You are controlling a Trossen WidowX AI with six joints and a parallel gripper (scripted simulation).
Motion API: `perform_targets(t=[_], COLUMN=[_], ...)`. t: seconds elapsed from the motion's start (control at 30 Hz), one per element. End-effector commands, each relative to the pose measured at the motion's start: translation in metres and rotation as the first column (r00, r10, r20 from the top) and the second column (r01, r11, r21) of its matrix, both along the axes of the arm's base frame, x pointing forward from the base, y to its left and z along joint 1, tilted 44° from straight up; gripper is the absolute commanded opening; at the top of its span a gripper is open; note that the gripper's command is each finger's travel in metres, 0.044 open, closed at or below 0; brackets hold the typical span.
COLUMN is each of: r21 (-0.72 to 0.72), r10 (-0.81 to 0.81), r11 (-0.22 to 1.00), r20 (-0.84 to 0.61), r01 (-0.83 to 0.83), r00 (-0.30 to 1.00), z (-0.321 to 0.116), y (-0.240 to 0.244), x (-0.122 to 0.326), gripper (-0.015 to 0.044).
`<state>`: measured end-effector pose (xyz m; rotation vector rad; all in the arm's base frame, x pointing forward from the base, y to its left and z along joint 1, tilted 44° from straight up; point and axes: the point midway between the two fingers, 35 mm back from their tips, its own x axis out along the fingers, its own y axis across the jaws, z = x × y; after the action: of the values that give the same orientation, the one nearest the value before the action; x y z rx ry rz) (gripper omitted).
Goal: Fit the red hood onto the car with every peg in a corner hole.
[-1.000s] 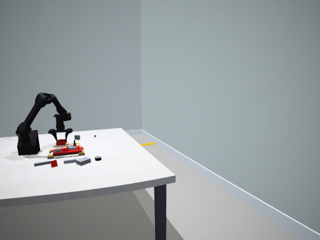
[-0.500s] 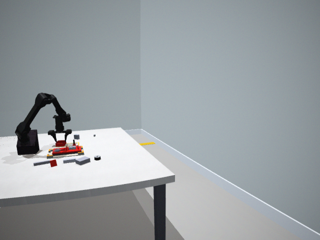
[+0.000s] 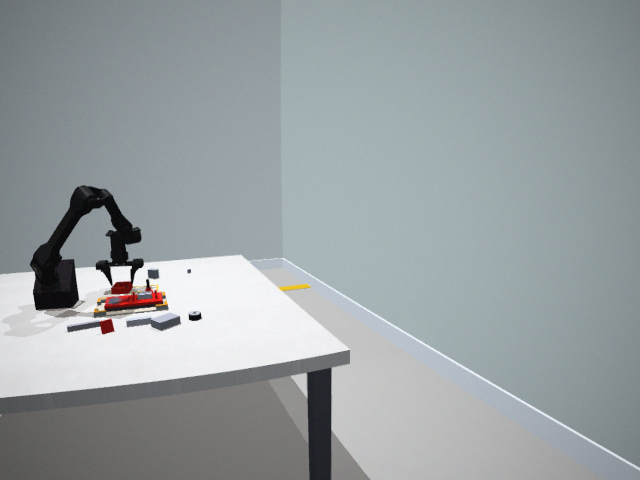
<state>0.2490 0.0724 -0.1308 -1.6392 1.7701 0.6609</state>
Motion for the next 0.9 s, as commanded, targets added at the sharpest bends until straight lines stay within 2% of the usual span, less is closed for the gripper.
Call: perform_targets(t=[0.0, 0.13, 0.33, 0.87], r21=[0.0, 0.001, -0.001, 0.001], r10=[0.0, 0.002, 0.006, 0.019], r11=[1.0, 1.0, 1.0, 1.0], r20=[0.0, 0.002, 0.005, 0.011], r01=[0.0, -0.002, -0.006, -0.02], r00=[1.0, 1.0, 1.0, 1.0], z=[0.0, 0.012, 0.057, 0.051], y=[0.0, 0.013, 0.054, 0.051], x=[0.0, 0.002, 0.001, 0.002], gripper=[0.044, 0.044, 0.044, 0.044])
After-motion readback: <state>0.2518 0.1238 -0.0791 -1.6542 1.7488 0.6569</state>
